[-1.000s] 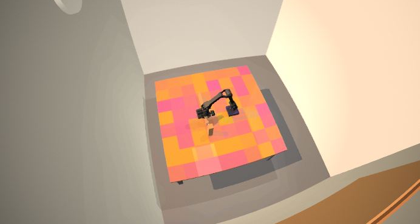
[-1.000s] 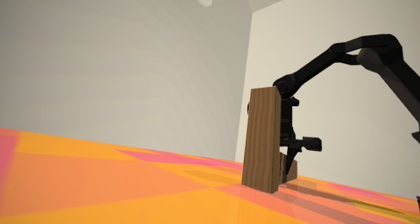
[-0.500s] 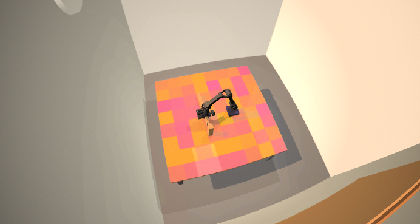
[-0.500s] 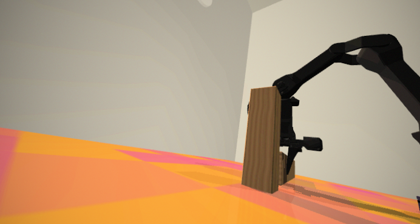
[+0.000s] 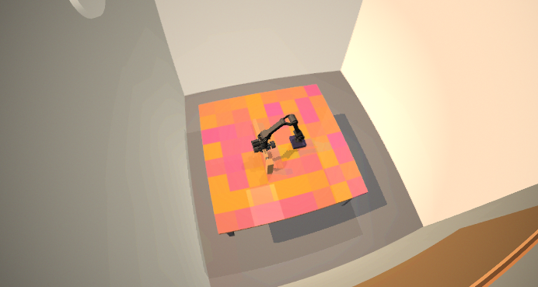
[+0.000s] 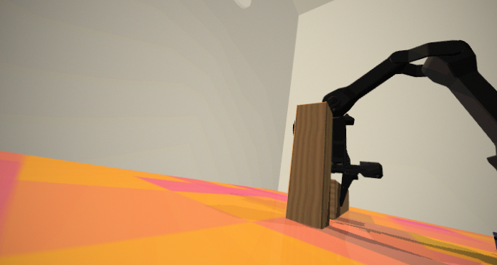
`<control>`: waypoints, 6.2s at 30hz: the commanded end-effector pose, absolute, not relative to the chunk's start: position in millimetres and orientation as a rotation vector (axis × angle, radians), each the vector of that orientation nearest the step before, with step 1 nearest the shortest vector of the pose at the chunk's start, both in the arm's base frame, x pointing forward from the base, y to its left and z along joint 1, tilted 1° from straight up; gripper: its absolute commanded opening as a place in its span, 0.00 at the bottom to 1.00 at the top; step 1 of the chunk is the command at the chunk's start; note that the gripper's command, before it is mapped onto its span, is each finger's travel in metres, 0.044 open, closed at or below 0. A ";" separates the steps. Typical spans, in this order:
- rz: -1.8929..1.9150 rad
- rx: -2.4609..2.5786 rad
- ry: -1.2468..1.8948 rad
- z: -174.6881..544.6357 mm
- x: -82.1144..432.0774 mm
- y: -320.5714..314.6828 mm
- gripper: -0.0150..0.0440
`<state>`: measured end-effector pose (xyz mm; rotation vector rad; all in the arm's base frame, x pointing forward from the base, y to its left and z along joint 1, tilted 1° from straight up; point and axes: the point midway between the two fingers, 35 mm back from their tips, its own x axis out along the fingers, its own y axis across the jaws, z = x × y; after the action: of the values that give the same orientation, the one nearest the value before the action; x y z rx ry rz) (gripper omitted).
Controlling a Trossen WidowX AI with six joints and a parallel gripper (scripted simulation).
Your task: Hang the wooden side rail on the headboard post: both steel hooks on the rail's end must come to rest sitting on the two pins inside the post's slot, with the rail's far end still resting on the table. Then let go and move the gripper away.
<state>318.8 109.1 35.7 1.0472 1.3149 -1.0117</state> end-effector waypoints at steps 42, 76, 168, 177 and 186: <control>-1.002 1.047 1.308 46.3 321.0 109.3 0.25; -1.002 1.047 1.308 51.9 320.9 109.3 0.25; -1.002 1.048 1.308 57.0 325.2 116.0 0.25; -1.002 1.048 1.308 57.3 326.0 117.2 0.25; -1.002 1.048 1.308 57.9 326.8 118.4 0.25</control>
<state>323.4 116.6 54.2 1.0416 1.3156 -1.0123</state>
